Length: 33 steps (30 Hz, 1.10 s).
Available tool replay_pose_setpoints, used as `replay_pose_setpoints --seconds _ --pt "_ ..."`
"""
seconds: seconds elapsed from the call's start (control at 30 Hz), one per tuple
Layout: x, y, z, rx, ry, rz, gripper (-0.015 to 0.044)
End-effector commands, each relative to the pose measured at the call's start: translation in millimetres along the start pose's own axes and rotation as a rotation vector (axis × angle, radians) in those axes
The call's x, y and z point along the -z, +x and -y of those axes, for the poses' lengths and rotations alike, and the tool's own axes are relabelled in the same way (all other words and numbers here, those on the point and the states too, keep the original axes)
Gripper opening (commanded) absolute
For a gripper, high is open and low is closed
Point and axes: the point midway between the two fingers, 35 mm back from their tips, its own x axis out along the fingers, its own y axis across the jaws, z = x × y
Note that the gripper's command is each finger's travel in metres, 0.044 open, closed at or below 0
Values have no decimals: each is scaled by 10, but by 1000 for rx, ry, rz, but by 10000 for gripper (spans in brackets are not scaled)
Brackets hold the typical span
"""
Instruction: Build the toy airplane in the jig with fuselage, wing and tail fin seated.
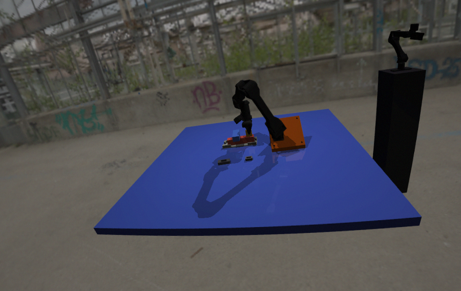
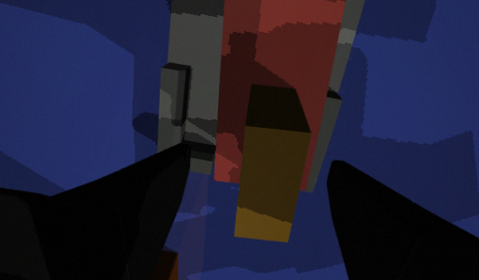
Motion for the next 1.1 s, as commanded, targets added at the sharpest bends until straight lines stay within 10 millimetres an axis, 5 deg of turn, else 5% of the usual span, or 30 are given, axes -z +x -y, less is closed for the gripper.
replay_pose_setpoints --seconds 0.0,0.13,1.07 --pt "-37 -456 54 25 -6 12 260" --pt "-2 -843 17 23 -4 11 260" --pt "-18 -844 27 23 -4 11 260"
